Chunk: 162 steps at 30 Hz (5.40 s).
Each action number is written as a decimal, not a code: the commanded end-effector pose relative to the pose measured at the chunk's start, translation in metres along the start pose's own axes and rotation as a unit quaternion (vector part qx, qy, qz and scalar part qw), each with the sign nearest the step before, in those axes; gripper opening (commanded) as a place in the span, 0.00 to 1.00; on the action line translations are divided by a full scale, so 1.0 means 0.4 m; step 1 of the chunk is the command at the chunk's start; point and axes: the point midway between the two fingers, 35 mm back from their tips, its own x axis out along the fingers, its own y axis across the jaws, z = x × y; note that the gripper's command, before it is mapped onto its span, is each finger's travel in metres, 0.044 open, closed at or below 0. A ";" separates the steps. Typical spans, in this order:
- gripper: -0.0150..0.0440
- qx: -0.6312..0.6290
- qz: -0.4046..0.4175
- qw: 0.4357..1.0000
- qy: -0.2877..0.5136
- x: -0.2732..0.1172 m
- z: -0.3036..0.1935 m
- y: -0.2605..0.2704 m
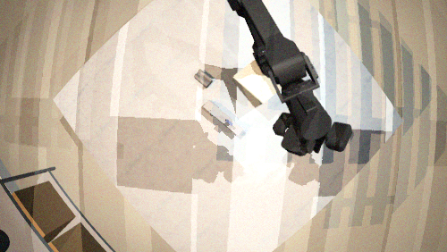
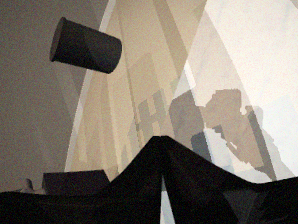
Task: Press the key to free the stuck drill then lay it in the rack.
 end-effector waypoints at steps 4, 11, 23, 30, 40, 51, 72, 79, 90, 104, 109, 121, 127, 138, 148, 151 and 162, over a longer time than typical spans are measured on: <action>0.25 0.038 -0.159 0.987 -0.002 0.082 0.077 -0.294; 0.25 0.064 -0.310 0.948 0.042 0.103 0.072 -0.596; 0.25 0.071 -0.449 0.878 0.151 0.067 -0.037 -0.898; 0.25 0.074 -0.446 0.880 0.147 0.073 -0.031 -0.895; 0.25 0.071 -0.449 0.878 0.151 0.084 -0.048 -0.924; 0.25 0.071 -0.449 0.878 0.151 0.081 -0.056 -0.926; 0.25 0.071 -0.449 0.878 0.151 0.095 -0.051 -0.936; 0.25 0.071 -0.449 0.878 0.151 0.099 -0.051 -0.942; 0.25 0.071 -0.449 0.878 0.151 0.100 -0.061 -0.947; 0.25 0.071 -0.450 0.877 0.151 0.105 -0.071 -0.956; 0.25 0.071 -0.450 0.877 0.151 0.107 -0.074 -0.961; 0.25 0.071 -0.450 0.877 0.151 0.116 -0.081 -0.976; 0.48 0.071 -0.448 0.878 0.151 0.084 -0.042 -0.920; 0.97 0.032 -0.439 0.882 0.167 0.031 -0.005 -0.870; 1.00 -0.222 -0.356 0.863 0.283 -0.020 -0.009 -1.017; 1.00 -0.309 -0.322 0.836 0.317 -0.041 -0.019 -1.069; 1.00 -0.530 -0.226 0.711 0.403 -0.125 -0.071 -1.220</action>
